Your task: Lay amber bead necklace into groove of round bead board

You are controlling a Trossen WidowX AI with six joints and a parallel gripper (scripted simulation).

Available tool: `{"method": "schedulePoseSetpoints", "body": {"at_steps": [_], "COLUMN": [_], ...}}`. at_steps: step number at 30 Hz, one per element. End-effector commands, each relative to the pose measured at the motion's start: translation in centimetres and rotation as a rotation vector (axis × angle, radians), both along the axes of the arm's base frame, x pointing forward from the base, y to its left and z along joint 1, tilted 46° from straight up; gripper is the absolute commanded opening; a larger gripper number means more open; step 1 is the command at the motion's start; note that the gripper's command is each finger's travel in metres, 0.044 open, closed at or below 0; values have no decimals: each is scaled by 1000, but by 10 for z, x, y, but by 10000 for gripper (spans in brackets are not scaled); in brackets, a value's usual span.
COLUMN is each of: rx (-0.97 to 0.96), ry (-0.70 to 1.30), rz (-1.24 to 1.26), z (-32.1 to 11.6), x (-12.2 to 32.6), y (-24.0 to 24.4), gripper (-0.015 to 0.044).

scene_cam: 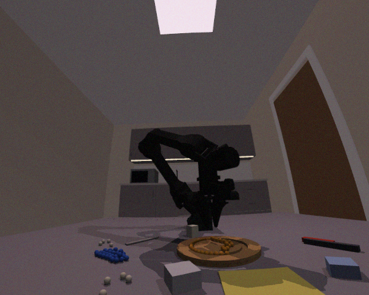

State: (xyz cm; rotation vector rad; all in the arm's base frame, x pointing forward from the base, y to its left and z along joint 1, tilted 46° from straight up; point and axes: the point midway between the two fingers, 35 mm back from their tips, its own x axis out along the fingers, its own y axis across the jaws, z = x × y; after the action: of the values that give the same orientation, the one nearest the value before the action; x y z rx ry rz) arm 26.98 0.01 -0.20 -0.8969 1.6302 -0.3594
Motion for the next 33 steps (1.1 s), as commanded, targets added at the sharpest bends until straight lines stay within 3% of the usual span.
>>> {"method": "schedulePoseSetpoints", "body": {"at_steps": [1,25,29,33], "rx": [1,-6,-1,-1], "ry": [-2,5,-3,-3], "rz": [3,2,-4,-4], "z": [0,-21,-20,-20], "x": [1,-2,-1,-1], "y": [0,-23,-21,-21], "gripper": [120,120,15,0]}}
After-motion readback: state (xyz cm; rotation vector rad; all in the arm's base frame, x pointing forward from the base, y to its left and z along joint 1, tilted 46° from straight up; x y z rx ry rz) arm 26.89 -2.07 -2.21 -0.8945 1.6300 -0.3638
